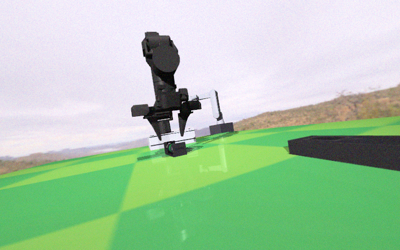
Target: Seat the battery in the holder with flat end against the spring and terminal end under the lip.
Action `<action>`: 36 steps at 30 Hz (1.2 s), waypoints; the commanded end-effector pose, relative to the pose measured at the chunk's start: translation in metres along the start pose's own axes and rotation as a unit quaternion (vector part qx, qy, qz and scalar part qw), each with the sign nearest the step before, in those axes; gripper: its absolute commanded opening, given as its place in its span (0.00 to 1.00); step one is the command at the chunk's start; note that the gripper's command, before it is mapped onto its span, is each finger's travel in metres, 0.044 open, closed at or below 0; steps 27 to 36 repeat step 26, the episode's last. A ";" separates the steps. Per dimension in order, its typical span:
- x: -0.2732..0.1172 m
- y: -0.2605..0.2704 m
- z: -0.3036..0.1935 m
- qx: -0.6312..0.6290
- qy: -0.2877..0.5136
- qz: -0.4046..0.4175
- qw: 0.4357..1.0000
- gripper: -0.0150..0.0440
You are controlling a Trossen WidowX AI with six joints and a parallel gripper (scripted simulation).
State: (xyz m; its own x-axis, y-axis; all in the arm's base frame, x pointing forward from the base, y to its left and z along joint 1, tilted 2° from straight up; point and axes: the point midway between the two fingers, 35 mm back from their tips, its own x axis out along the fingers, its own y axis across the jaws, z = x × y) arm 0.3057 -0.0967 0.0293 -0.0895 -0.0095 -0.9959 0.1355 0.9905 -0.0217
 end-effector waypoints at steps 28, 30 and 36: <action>-0.052 0.000 -0.004 0.003 -0.017 -0.002 1.000 1.00; -0.052 0.000 -0.004 0.003 -0.017 -0.002 1.000 1.00; -0.052 0.000 -0.004 0.003 -0.017 -0.002 1.000 1.00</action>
